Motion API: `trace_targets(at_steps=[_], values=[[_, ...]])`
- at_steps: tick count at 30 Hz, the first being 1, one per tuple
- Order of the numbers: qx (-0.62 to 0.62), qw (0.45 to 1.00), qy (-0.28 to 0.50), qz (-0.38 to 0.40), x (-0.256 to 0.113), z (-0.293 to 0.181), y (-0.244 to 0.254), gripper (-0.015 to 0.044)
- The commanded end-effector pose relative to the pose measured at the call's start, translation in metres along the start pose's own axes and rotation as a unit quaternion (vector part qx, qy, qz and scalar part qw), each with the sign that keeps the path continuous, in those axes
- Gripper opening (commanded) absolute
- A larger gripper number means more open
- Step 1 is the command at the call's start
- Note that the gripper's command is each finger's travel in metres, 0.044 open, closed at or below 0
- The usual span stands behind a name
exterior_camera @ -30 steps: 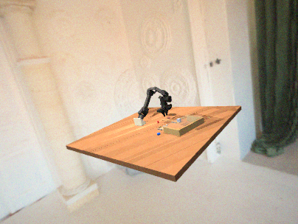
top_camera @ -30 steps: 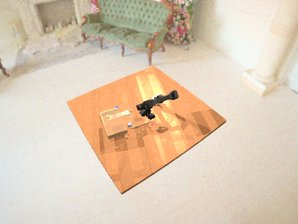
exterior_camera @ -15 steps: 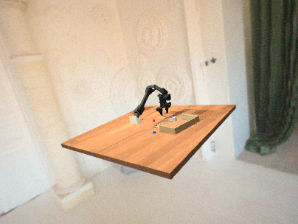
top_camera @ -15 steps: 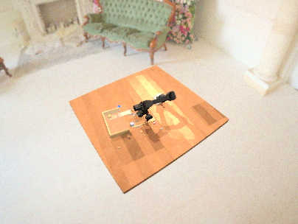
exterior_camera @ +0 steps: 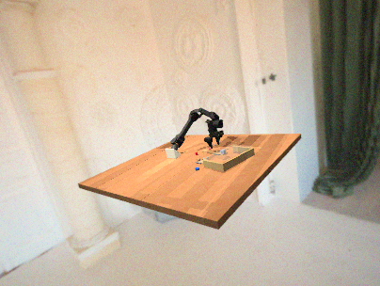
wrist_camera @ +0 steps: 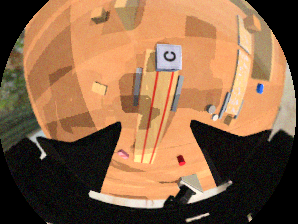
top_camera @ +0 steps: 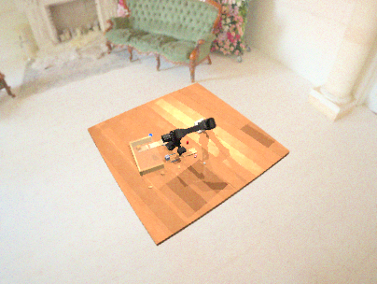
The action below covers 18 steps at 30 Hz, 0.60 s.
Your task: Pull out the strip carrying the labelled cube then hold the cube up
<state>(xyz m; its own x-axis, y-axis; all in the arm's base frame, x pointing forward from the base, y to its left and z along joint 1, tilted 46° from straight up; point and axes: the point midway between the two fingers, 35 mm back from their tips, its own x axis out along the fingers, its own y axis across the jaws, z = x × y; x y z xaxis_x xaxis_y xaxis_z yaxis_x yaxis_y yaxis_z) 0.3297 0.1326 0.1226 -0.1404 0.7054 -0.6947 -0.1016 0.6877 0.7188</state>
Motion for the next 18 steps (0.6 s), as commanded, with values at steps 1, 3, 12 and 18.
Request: trace_targets(at_steps=[1, 3, 12, 18], values=[[-0.001, 1.000, -0.001, -0.002, -0.003, 0.014, -0.003, 0.0440], [-0.001, 1.000, -0.002, -0.002, -0.004, 0.022, -0.004, 0.0440], [-0.002, 1.000, -0.002, -0.002, -0.009, 0.054, -0.010, 0.0440], [-0.002, 1.000, -0.003, -0.003, -0.014, 0.074, -0.015, 0.0440]])
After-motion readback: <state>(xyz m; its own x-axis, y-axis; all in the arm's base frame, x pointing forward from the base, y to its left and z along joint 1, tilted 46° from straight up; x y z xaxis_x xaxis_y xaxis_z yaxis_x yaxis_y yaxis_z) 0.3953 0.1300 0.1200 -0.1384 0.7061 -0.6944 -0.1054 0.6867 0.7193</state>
